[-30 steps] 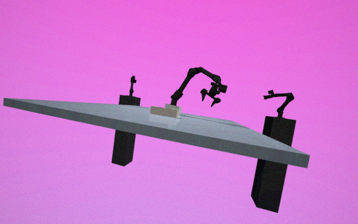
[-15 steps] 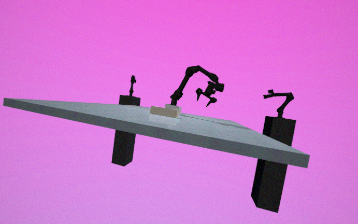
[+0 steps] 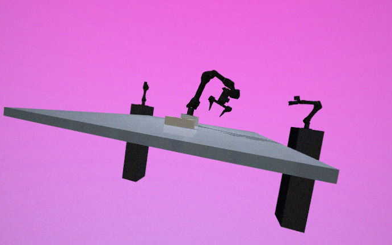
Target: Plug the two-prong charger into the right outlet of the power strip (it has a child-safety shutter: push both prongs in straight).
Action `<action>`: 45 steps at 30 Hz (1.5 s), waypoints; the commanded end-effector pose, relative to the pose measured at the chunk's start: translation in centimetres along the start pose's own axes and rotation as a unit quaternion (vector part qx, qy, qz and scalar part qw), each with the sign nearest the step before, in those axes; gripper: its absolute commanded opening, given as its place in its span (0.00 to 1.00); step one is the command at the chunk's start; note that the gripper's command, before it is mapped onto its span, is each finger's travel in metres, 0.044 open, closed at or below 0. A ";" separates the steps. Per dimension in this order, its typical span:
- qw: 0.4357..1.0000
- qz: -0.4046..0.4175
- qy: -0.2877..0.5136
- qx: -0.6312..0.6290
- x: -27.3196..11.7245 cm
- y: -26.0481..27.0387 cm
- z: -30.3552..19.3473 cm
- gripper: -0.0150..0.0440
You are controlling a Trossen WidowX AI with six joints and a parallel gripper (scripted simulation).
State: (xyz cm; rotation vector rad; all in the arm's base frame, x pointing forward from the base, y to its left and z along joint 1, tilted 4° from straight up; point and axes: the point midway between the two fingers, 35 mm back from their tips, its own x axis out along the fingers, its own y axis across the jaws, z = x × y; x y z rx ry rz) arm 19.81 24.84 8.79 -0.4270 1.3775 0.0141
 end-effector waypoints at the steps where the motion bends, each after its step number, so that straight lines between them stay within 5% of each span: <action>1: 1.000 0.003 0.012 0.009 0.7 -1.4 0.4 1.00; 45: 0.987 0.046 0.116 0.103 8.1 -14.8 0.2 1.00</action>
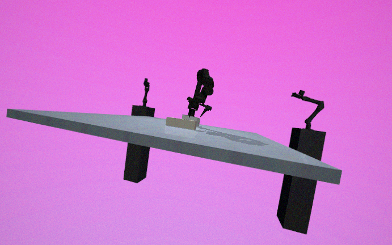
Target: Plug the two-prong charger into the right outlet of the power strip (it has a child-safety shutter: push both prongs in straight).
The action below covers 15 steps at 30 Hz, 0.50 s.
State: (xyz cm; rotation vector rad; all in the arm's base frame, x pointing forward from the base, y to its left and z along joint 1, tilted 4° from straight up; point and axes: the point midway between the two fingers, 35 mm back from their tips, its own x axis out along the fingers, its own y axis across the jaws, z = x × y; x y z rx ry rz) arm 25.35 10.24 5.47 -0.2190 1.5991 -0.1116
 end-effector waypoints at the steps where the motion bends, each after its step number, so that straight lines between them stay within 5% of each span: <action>1: 1.000 0.012 0.006 0.007 0.5 -1.2 0.0 1.00; 15: 0.998 0.038 0.024 0.041 2.3 -5.1 -0.3 1.00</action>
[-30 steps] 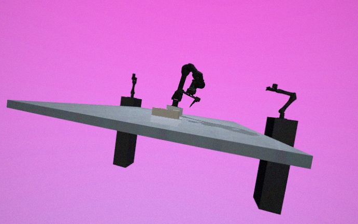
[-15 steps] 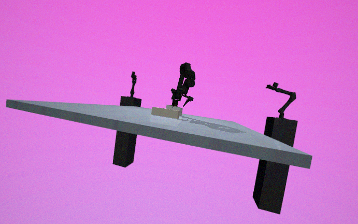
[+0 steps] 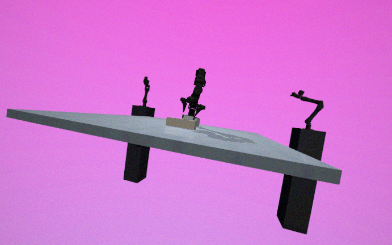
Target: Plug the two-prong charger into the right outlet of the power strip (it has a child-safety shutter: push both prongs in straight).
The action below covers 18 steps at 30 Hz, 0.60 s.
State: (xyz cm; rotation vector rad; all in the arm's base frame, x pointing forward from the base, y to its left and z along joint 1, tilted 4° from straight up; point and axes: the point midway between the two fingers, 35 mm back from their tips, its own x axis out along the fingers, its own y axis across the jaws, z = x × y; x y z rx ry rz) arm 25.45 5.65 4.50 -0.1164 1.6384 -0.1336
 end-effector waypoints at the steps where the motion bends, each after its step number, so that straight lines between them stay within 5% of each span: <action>1: 1.000 0.013 0.004 0.005 0.4 -1.1 -0.1 1.00; 18: 0.998 0.054 0.018 0.026 2.3 -5.3 -0.8 1.00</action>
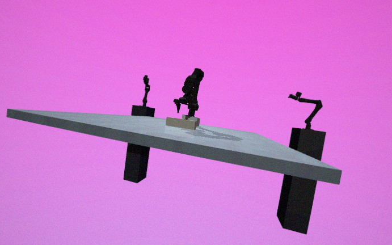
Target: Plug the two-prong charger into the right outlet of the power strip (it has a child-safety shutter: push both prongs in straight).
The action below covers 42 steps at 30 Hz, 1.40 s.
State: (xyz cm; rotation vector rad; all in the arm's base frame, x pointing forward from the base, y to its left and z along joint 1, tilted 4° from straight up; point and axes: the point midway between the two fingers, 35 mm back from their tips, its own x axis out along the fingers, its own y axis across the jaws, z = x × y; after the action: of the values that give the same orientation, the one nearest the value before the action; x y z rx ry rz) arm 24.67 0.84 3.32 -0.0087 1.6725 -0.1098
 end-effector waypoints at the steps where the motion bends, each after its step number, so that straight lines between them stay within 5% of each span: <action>1: 1.000 0.014 0.000 0.004 0.3 -1.0 -0.2 1.00; 42: 0.997 0.073 -0.003 0.028 4.5 -5.9 -2.2 1.00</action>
State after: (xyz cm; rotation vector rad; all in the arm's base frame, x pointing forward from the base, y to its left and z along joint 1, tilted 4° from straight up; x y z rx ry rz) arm 21.64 -5.28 0.01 0.1511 1.6590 -0.0530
